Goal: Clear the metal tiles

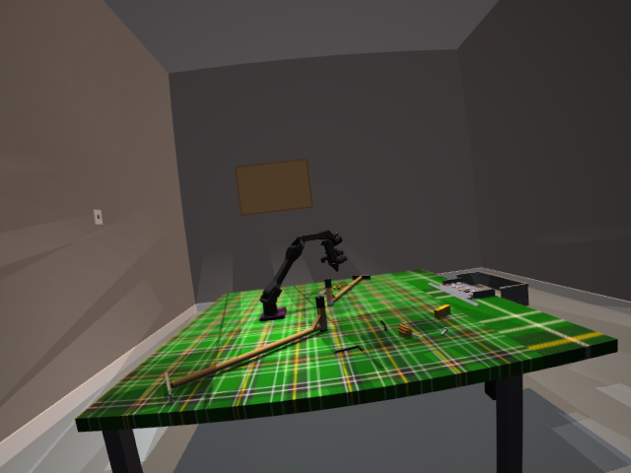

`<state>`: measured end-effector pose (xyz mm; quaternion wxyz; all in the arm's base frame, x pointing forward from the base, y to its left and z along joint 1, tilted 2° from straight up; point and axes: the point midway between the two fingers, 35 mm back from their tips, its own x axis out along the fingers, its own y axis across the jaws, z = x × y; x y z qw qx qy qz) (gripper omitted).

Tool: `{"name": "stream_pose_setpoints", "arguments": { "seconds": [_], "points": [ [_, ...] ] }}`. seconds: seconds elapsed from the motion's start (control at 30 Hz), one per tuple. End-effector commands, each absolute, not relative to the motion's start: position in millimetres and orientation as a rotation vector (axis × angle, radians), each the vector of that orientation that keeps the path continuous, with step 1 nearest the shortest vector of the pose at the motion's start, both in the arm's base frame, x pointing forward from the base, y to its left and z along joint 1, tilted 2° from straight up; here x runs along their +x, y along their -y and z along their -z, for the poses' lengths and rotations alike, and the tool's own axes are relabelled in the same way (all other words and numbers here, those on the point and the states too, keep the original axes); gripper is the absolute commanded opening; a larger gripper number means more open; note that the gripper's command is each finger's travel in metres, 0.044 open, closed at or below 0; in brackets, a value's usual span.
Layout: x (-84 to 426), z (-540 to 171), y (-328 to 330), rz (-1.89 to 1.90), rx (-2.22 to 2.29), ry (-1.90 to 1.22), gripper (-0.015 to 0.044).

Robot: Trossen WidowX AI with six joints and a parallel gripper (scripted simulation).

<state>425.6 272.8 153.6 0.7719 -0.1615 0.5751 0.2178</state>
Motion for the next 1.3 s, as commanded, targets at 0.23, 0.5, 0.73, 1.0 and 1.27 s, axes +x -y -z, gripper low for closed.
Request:
{"name": "stream_pose_setpoints", "arguments": {
  "seconds": [0.23, 0.5, 0.73, 1.0, 1.27],
  "points": [
    [424, -142, -285, -0.483, -0.351, -1.251, 0.0000],
    [426, -123, -286, -0.485, -0.359, -1.260, 0.0000],
    [427, -107, -287, -0.487, -0.366, -1.268, 0.0000],
    [427, -88, -287, -0.490, -0.373, -1.277, 0.0000],
    [427, -69, -286, -0.492, -0.381, -1.286, 0.0000]
  ]
}}
